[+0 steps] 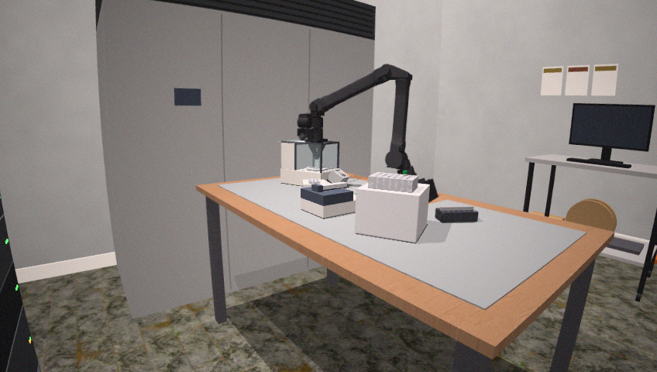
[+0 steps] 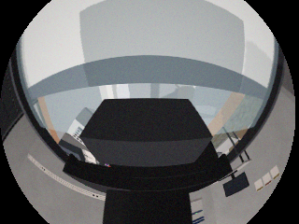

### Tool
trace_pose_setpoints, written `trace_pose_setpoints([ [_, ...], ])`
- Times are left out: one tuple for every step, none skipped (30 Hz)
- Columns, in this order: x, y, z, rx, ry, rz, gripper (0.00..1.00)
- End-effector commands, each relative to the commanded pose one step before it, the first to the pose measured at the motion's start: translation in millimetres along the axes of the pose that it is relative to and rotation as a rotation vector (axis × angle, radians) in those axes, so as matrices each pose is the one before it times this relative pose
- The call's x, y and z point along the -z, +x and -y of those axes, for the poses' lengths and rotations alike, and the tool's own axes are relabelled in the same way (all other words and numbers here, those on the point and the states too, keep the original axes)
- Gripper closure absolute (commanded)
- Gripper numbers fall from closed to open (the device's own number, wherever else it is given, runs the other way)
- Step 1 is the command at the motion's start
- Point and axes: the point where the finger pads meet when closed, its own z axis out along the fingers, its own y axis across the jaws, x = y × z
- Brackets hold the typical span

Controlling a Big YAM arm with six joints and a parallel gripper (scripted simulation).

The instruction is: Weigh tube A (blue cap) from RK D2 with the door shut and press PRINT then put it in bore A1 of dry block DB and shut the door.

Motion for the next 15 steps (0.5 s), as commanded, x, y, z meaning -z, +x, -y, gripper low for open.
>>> trace_pose_setpoints([
  [-9.41, -2.94, 4.51, 0.00080, 0.00126, -0.00153, 0.91],
  [-1.67, 0.03, 0.02, 0.00000, 0.00005, -0.00001, 0.91],
  [-0.95, 0.19, -0.73, 0.00124, -0.00055, 0.00004, 0.91],
  [0.11, 0.05, -1.04, 0.00125, -0.00089, 0.00005, 0.91],
  [0.35, 1.46, -0.17, 0.00092, 0.00016, -0.00657, 0.91],
  [17.30, -10.25, -2.21, -0.00559, -0.00345, 0.04123, 0.91],
  [0.00, 0.00, 0.00, 0.00000, 0.00000, 0.00000, 0.91],
  [0.00, 0.00, 0.00, 0.00000, 0.00000, 0.00000, 0.91],
  [0.00, 0.00, 0.00, 0.00000, 0.00000, 0.00000, 0.91],
  [0.00, 0.00, 0.00, 0.00000, 0.00000, 0.00000, 0.91],
  [0.00, 0.00, 0.00, 0.00000, 0.00000, 0.00000, 0.91],
  [0.00, 0.00, 0.00, 0.00000, 0.00000, 0.00000, 0.91],
  [0.00, 0.00, 0.00, 0.00000, 0.00000, 0.00000, 0.91],
  [0.00, 0.00, 0.00, 0.00000, 0.00000, 0.00000, 0.91],
  [0.00, 0.00, 0.00, 0.00000, 0.00000, 0.00000, 0.91],
])
